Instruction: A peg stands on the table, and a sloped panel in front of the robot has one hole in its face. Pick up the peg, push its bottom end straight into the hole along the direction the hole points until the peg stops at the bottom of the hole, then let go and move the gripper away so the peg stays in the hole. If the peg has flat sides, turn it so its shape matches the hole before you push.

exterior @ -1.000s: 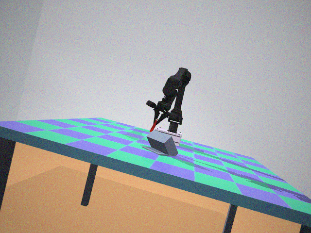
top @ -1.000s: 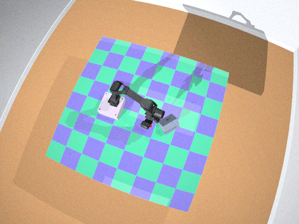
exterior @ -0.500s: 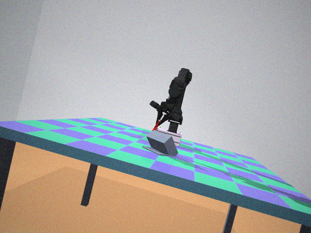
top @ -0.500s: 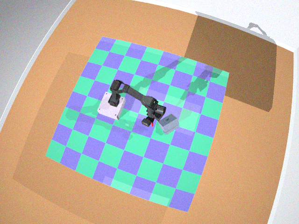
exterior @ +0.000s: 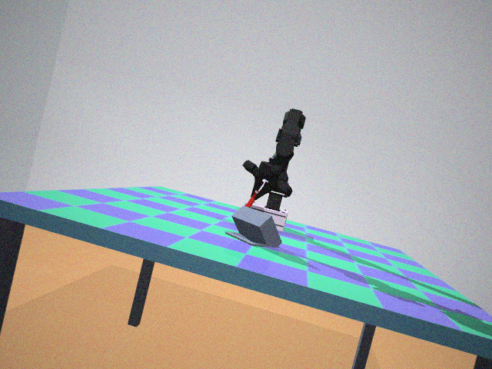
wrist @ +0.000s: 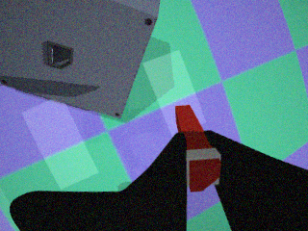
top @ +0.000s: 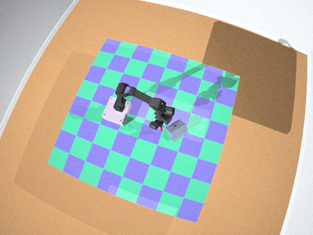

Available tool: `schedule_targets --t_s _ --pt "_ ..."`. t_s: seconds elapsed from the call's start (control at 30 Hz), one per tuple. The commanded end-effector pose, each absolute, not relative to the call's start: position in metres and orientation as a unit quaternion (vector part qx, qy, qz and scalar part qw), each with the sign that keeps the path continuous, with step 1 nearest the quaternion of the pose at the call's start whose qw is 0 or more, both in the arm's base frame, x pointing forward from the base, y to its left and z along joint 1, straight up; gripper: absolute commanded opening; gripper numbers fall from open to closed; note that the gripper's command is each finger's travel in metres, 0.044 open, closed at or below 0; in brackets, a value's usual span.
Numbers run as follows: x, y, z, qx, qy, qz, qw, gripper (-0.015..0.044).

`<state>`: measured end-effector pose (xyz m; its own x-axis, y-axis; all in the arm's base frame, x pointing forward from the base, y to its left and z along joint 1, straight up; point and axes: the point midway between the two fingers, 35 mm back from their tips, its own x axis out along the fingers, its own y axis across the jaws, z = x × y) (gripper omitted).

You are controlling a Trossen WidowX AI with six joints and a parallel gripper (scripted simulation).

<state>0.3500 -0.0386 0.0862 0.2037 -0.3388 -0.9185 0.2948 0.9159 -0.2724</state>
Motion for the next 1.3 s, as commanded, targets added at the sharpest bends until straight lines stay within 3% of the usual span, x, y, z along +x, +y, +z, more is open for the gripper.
schedule_targets --t_s 0.0,1.27 --pt "0.350 -0.035 0.086 -0.017 0.590 -0.213 0.779 0.0000" --pt "0.358 0.012 0.091 0.025 0.496 -0.274 0.823 0.0000"
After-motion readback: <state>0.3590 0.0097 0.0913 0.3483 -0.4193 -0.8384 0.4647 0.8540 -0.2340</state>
